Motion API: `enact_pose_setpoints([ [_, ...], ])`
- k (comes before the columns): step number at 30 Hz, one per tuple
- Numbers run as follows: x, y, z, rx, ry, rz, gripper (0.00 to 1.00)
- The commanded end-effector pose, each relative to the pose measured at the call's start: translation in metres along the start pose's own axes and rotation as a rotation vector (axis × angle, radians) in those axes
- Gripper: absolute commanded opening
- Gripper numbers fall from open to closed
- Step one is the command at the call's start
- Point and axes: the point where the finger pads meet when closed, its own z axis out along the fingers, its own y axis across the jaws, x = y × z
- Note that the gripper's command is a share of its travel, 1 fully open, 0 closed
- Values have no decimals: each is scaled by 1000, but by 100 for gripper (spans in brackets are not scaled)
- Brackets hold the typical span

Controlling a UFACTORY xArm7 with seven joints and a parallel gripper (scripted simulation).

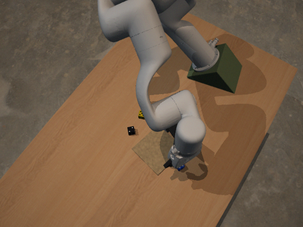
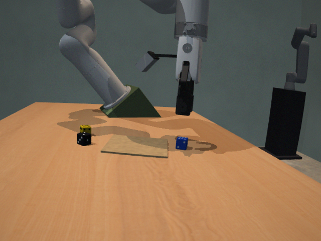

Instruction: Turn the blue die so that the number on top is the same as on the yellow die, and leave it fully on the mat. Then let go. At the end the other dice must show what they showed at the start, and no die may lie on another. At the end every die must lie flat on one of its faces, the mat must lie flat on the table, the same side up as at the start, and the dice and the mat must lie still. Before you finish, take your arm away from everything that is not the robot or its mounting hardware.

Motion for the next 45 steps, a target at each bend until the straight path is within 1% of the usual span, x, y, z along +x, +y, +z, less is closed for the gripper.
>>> enact_pose_setpoints([
  [1,-1,0,-2,2,-5,1,42],
  [32,-1,0,-2,2,-5,1,42],
  [45,-2,0,3,2,-4,12,42],
])
